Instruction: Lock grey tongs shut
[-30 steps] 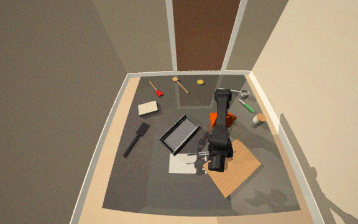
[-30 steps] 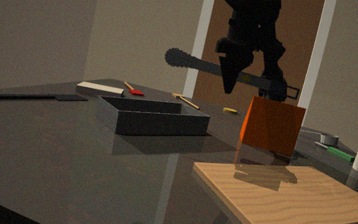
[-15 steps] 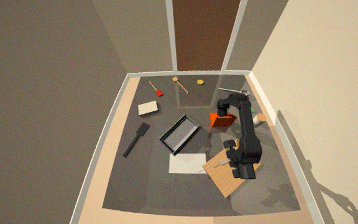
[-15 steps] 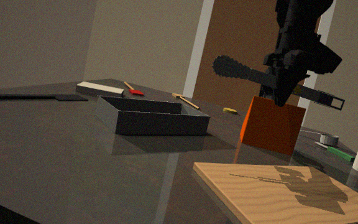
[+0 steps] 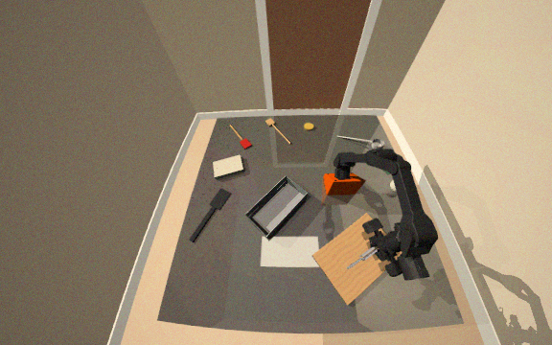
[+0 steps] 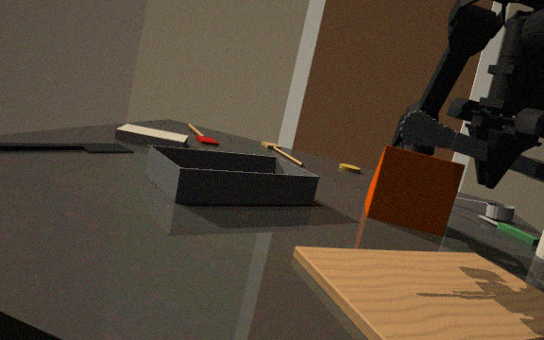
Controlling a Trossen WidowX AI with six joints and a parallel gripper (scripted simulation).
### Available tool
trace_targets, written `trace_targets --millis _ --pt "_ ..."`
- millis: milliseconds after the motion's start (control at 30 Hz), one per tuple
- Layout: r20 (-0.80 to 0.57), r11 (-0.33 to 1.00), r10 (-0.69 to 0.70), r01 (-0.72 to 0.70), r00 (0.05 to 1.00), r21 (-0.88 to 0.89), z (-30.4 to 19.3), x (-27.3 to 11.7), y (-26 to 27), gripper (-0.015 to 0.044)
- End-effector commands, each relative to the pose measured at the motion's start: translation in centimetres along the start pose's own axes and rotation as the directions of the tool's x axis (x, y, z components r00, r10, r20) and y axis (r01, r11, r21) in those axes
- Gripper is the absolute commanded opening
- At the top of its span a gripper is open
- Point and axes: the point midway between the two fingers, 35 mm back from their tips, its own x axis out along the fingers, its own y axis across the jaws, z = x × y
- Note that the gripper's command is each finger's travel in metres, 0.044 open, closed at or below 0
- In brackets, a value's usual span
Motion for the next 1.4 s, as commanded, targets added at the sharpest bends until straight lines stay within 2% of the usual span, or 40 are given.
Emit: trace_targets --millis 0,133,400,633,867,1067,1367 --pt "0.002 1.0 -0.006 0.006 1.0 -0.006 0.0 -0.1 -0.2 -0.015" --pt "-0.088 1.0 0.023 -0.023 0.996 0.0 0.2 0.4 -0.1 -0.015" --pt "-0.399 0.996 0.086 -0.081 0.913 0.029 0.8 1.6 0.2 -0.015" --pt "-0.64 0.996 0.089 -0.071 0.763 0.053 1.4 1.7 0.3 -0.015" --pt "-0.831 0.999 0.045 -0.036 0.554 0.031 2.4 1.1 0.1 -0.015" --pt "-0.93 1.0 -0.014 0.003 0.367 -0.014 3.6 0.4 -0.2 -0.015" --pt "-0.932 1.0 -0.016 0.004 0.361 -0.015 3.7 0.4 -0.2 -0.015"
